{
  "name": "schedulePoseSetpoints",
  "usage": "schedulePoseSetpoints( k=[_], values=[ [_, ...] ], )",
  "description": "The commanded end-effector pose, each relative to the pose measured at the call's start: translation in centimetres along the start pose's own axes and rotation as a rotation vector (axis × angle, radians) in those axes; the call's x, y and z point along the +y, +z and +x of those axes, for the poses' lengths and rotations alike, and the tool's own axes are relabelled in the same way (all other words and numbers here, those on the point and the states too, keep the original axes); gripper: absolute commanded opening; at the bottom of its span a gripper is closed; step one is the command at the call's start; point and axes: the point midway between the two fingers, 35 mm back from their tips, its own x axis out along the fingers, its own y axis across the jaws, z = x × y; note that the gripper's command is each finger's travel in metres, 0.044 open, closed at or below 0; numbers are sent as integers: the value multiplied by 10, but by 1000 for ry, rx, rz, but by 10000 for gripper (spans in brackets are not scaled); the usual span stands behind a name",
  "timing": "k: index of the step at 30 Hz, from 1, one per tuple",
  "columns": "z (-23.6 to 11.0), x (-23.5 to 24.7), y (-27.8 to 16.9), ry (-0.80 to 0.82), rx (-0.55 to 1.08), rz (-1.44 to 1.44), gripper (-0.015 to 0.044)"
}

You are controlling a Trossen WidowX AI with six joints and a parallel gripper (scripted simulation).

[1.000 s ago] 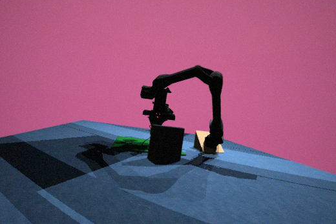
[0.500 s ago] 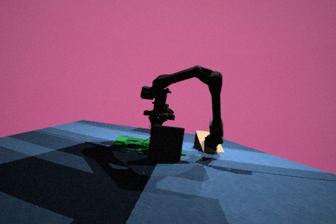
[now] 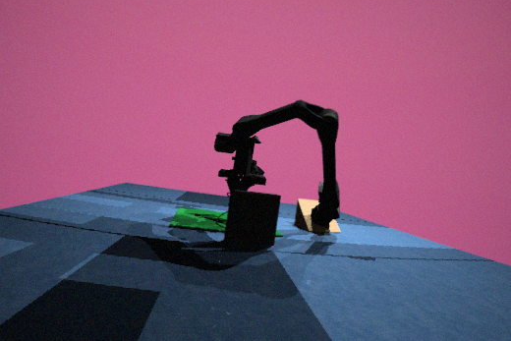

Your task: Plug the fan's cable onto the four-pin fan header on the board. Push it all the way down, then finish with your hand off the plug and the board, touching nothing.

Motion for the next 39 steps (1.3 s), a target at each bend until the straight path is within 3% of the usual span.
schedulePoseSetpoints(
  k=[1, 39],
  values=[
    [15, -2, 1, -7, -3, -1, 0],
    [20, -2, 0, -7, -3, 5, 0]
  ],
)
